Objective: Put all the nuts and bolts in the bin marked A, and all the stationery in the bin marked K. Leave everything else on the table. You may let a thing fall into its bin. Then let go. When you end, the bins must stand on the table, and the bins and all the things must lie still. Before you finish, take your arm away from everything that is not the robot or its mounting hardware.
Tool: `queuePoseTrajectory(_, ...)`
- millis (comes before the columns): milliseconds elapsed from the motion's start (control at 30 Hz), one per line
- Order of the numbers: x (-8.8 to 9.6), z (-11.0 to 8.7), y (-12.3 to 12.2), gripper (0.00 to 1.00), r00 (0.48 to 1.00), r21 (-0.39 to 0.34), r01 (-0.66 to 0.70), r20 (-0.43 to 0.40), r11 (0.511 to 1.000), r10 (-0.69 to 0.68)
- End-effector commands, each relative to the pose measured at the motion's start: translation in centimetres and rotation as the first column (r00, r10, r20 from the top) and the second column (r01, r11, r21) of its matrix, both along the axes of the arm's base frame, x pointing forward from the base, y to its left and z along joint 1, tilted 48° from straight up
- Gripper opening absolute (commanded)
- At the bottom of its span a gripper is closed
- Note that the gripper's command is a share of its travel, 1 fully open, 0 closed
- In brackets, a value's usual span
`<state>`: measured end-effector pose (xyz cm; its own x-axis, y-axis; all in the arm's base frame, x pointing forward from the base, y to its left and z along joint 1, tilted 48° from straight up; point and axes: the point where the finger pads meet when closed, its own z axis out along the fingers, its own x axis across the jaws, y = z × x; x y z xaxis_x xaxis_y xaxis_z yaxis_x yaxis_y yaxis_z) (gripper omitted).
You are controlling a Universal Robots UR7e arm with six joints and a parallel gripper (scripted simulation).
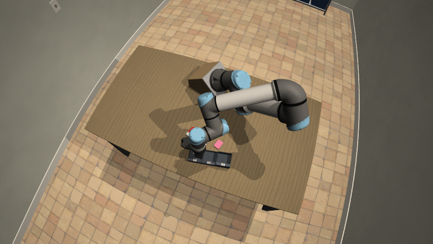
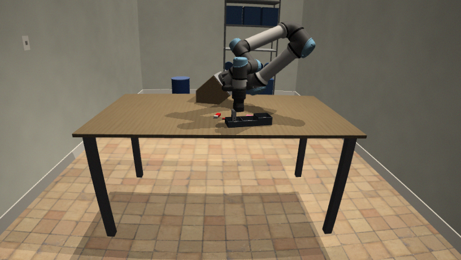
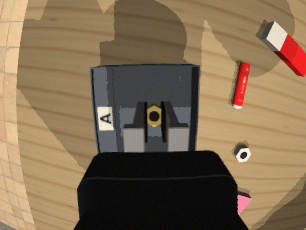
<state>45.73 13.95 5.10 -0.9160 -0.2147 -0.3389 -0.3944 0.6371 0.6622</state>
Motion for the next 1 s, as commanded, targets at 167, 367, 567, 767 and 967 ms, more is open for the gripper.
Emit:
queuePoseTrajectory(167,-0.03,-0.03,-0.02,0.34,1.0,-0.001,0.001,0.001,1.0,-0.001)
queuePoseTrajectory(367,-0.04,-0.03,-0.02,0.64,1.0,-0.001,0.001,0.001,1.0,-0.001)
queuePoseTrajectory(567,-0.03,-0.02,-0.02,0.64,1.0,-0.001,0.001,0.001,1.0,-0.001)
queuePoseTrajectory(767,-0.03,-0.02,-0.02,0.64,1.0,-0.001,0.001,0.001,1.0,-0.001)
queuePoseTrajectory(967,-0.09,0.42,-0.51,0.64,1.0,-0.001,0.001,0.001,1.0,-0.001)
